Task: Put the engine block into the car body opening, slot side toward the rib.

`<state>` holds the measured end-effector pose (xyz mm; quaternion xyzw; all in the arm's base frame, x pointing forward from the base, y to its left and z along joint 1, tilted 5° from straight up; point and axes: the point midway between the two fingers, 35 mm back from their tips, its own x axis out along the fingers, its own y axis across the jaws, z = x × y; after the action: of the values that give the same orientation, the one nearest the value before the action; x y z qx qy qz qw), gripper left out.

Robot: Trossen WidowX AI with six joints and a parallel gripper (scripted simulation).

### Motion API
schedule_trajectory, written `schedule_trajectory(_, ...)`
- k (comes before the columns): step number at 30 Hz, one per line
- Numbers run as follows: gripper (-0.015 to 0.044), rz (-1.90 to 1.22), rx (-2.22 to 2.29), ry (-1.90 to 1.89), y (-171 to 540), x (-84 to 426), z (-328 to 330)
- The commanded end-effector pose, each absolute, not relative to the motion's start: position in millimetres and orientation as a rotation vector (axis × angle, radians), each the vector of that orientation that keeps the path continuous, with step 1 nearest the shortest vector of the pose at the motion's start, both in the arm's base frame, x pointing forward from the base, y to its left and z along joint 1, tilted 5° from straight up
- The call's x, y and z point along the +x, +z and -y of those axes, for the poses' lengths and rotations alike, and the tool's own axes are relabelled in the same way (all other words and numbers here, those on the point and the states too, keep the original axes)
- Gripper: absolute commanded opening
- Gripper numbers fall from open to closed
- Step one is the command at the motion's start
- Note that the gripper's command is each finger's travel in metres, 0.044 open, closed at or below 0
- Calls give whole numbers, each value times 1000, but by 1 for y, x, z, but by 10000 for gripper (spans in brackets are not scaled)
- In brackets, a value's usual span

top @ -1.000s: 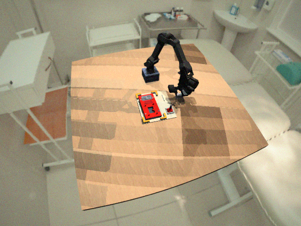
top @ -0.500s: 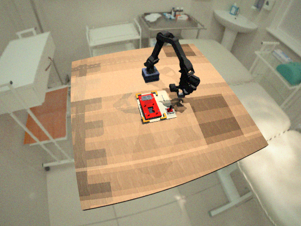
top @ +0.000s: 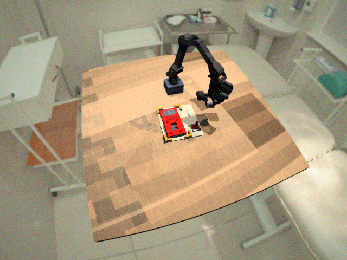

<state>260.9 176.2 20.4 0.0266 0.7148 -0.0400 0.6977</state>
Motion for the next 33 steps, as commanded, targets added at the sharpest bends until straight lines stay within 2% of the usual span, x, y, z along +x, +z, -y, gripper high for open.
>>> schedule_trajectory(1, 0, -1599, 51, -83, 36, 260, -177)
schedule_trajectory(17, 0, -1620, 28, -82, 84, 252, -173)
schedule_trajectory(33, 0, -1586, 27, -82, 69, 253, -173)
